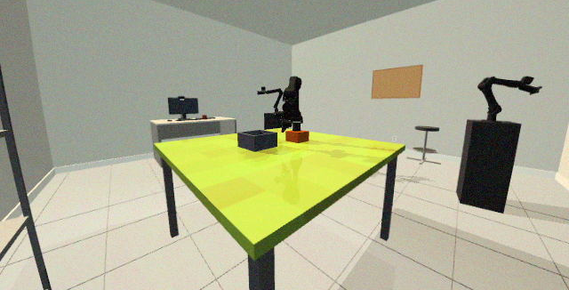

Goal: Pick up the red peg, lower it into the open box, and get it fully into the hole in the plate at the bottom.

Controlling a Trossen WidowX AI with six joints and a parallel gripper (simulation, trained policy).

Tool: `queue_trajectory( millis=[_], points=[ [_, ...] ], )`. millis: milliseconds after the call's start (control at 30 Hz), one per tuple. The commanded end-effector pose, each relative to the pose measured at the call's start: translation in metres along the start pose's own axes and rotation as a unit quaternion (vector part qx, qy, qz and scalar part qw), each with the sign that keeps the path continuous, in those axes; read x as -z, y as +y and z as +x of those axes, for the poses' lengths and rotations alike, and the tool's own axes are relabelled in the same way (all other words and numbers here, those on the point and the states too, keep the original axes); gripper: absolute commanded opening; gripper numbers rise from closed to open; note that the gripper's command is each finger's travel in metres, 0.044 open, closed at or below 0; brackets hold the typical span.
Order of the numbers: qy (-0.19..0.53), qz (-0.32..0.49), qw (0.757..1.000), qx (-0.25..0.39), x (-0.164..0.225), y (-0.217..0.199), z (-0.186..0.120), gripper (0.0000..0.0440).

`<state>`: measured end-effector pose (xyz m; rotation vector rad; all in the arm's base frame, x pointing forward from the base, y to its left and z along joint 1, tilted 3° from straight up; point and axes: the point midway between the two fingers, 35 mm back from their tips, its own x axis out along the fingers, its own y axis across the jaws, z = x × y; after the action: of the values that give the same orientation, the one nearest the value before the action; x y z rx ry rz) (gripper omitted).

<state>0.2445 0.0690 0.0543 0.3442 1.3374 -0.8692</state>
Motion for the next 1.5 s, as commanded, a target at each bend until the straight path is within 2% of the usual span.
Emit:
queue_trajectory(
  millis=[0,333,633,1000,1267,1333,1467],
  points=[
    [-0.012,0.023,1.0,-0.004,-0.022,-0.003,-0.013,0.0],
    [-0.023,0.083,0.996,-0.007,-0.071,-0.014,-0.014,0.0],
    [-0.023,0.113,0.993,-0.01,-0.114,-0.024,0.005,0.0],
    [-0.009,0.104,0.994,-0.032,-0.153,-0.027,0.039,0.0],
    [0.011,0.07,0.996,-0.055,-0.162,-0.022,0.064,0.0],
    [0.02,0.059,0.996,-0.057,-0.16,-0.021,0.071,0.0019],
    [0.04,0.04,0.997,-0.061,-0.154,-0.02,0.083,0.0106]
  ],
)
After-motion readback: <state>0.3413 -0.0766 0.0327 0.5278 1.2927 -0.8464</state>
